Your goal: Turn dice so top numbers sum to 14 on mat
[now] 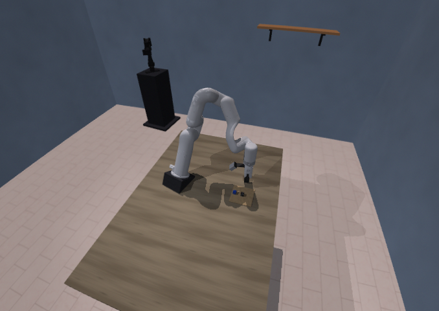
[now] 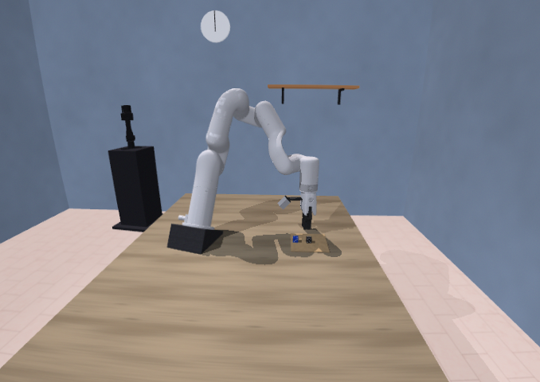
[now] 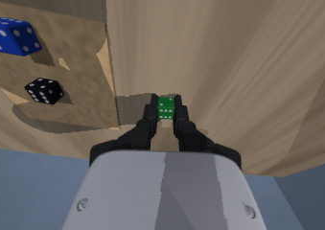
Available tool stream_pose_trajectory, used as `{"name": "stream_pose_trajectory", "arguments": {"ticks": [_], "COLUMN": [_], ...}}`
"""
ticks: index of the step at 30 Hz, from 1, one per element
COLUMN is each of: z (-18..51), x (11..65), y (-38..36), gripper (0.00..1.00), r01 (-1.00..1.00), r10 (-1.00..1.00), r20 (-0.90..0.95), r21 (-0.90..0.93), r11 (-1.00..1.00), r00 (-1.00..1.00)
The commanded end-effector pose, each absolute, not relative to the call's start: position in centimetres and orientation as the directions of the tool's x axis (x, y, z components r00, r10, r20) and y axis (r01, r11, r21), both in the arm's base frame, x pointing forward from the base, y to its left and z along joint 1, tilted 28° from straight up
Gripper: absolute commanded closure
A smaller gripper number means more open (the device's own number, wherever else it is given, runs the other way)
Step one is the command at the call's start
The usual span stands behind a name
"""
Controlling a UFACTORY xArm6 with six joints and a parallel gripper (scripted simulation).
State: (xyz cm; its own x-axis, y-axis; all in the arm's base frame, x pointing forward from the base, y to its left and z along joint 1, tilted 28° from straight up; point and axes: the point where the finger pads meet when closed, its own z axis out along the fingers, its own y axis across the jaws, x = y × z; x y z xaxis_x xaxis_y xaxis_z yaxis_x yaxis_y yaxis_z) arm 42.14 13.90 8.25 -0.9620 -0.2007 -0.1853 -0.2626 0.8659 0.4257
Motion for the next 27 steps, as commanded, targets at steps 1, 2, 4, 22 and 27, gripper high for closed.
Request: {"name": "stream_pose_trajectory", "arguments": {"ticks": [1, 2, 4, 22, 27], "z": [8.4, 8.4, 8.5, 16.7, 17.2], "x": [42.3, 42.3, 42.2, 41.5, 41.5], "y": [13.9, 13.9, 13.8, 9.6, 9.3], "gripper": [0.85, 0.85, 0.85, 0.85, 0.85], "r01": [-0.263, -0.263, -0.263, -0.263, -0.263], "r10": [-0.2, -0.2, -0.2, -0.2, -0.2], "r20": [-0.188, -0.188, -0.188, -0.188, -0.188], "r21": [0.425, 0.425, 0.425, 0.425, 0.425], "r11": [0.866, 0.866, 0.866, 0.866, 0.866], "r00": [-0.962, -0.962, -0.962, -0.962, -0.962]}}
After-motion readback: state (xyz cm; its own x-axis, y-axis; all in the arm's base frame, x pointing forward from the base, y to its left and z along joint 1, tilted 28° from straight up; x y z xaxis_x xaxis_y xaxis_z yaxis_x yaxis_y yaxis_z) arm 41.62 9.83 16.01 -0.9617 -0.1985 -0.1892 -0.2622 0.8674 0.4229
